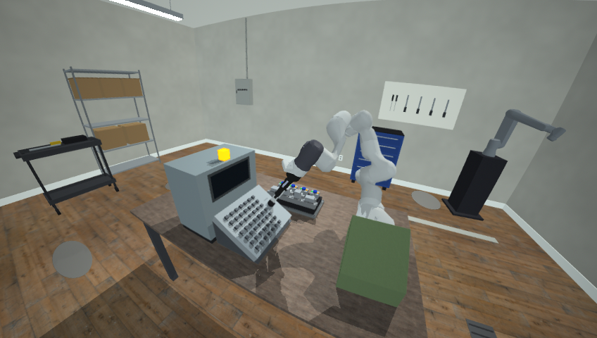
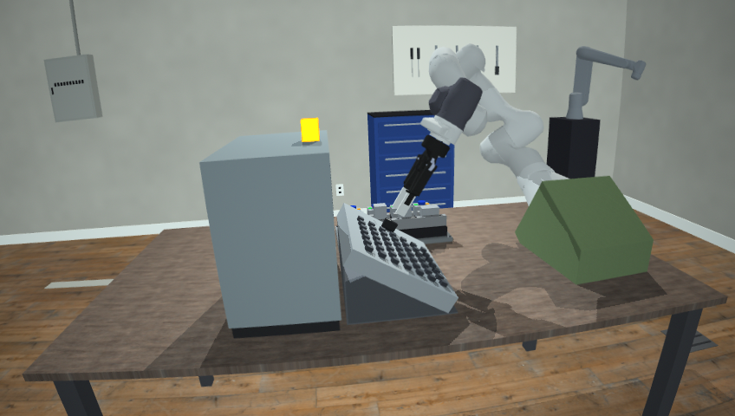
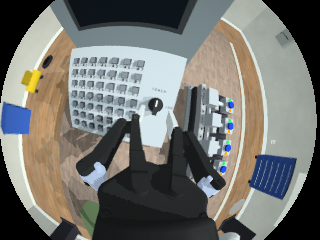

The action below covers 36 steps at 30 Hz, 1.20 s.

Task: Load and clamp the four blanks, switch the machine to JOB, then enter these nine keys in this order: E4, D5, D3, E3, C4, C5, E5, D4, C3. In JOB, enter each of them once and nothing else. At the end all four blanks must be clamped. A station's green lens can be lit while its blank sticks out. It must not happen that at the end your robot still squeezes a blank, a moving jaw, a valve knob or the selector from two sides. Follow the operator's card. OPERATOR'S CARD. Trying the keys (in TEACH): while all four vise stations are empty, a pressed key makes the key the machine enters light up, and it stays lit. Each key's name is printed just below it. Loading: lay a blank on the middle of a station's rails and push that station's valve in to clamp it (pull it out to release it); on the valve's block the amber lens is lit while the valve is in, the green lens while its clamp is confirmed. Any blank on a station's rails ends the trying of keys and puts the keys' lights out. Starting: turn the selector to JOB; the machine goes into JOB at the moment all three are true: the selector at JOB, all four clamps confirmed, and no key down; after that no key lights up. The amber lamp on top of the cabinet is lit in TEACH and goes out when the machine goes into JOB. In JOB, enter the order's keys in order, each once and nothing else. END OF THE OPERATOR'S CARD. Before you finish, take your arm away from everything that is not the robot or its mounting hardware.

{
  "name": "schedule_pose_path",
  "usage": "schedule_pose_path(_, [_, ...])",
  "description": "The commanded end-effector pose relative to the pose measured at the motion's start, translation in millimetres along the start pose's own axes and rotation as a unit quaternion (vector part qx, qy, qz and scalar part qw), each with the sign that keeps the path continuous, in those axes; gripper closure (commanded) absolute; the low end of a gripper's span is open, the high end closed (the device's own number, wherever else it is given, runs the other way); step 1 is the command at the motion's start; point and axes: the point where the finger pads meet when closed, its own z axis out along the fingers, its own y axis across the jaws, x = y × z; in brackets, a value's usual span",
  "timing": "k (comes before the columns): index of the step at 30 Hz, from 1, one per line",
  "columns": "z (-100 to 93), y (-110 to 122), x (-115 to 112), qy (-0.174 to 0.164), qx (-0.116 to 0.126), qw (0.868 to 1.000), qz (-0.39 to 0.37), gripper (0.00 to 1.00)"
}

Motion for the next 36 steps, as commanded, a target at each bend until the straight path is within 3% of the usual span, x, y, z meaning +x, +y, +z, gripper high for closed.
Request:
schedule_pose_path(1, [-0.7,-1,1,0.002,0.002,1.000,0.002,0.67])
schedule_pose_path(36, [26.3,-1,1,0.002,0.002,1.000,0.002,0.67])
